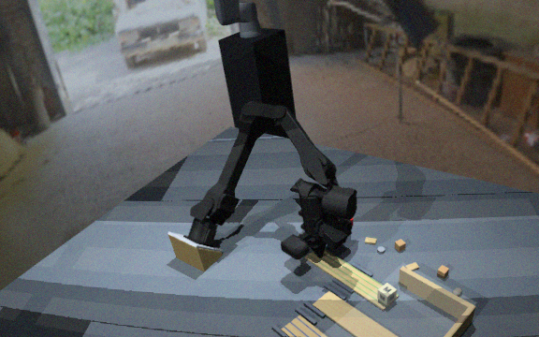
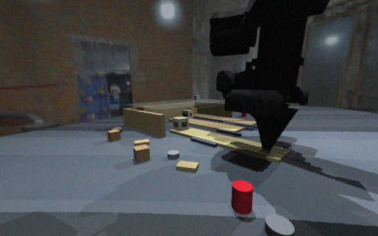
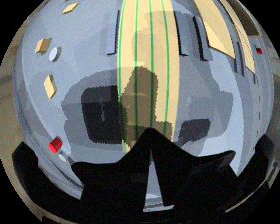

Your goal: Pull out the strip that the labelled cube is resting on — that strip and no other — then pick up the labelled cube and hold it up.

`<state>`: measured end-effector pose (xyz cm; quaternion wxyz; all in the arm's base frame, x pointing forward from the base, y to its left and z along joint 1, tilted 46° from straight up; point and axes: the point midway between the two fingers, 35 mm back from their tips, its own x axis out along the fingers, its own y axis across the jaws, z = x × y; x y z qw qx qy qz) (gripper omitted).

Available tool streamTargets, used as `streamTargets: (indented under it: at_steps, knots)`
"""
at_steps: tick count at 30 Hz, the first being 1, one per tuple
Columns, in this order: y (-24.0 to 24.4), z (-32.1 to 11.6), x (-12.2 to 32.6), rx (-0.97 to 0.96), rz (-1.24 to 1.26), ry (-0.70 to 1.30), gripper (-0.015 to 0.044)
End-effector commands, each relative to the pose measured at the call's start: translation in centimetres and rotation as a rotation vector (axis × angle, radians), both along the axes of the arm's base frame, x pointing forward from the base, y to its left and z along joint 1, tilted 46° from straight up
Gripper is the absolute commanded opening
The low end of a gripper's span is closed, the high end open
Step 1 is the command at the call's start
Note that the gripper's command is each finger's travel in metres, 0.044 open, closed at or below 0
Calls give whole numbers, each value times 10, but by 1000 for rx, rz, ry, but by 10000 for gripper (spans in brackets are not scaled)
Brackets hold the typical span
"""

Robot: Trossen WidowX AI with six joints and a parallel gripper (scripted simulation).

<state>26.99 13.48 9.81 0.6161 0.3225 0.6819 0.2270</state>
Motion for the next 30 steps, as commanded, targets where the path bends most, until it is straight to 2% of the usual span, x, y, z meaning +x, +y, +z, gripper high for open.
streamTargets:
  at_steps: [1,30]
  knots:
    - [6,-3,-14,0,19,28,0]
    - [8,3,-56,1,19,31,0]
